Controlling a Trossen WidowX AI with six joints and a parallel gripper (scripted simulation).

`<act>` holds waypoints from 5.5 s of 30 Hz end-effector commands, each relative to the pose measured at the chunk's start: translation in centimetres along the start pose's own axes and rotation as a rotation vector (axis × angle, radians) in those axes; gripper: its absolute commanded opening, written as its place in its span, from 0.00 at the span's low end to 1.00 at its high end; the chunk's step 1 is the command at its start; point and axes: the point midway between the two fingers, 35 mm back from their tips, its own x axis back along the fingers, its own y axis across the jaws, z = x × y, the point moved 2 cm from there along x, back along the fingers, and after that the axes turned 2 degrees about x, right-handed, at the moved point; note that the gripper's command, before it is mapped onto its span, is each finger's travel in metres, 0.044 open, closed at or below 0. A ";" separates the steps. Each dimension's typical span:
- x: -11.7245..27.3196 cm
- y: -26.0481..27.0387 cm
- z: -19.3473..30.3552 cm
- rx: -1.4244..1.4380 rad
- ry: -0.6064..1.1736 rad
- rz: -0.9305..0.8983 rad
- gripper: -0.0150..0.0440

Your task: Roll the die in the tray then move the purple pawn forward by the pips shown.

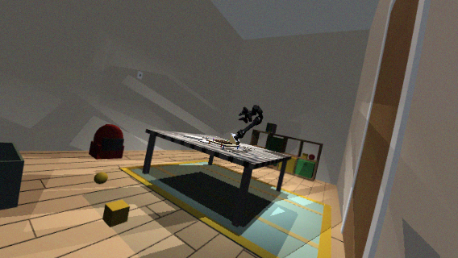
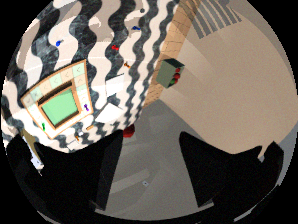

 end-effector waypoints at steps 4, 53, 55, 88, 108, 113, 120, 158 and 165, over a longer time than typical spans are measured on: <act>-10.8 1.3 5.7 -0.167 0.086 -0.243 0.72; -34.6 31.1 25.6 -1.264 0.096 -1.104 0.72; -34.8 31.3 25.4 -1.264 0.095 -1.104 0.72; -34.7 30.5 25.9 -1.264 0.096 -1.103 0.25; -29.1 23.9 29.9 -1.301 0.124 -1.105 0.25; -28.4 23.1 28.1 -1.425 0.206 -1.109 0.25; -27.4 22.2 25.4 -1.597 0.322 -1.109 0.25; -19.7 22.9 11.8 -2.486 1.021 -0.998 0.25; -18.1 23.9 9.7 -2.631 1.168 -0.953 0.25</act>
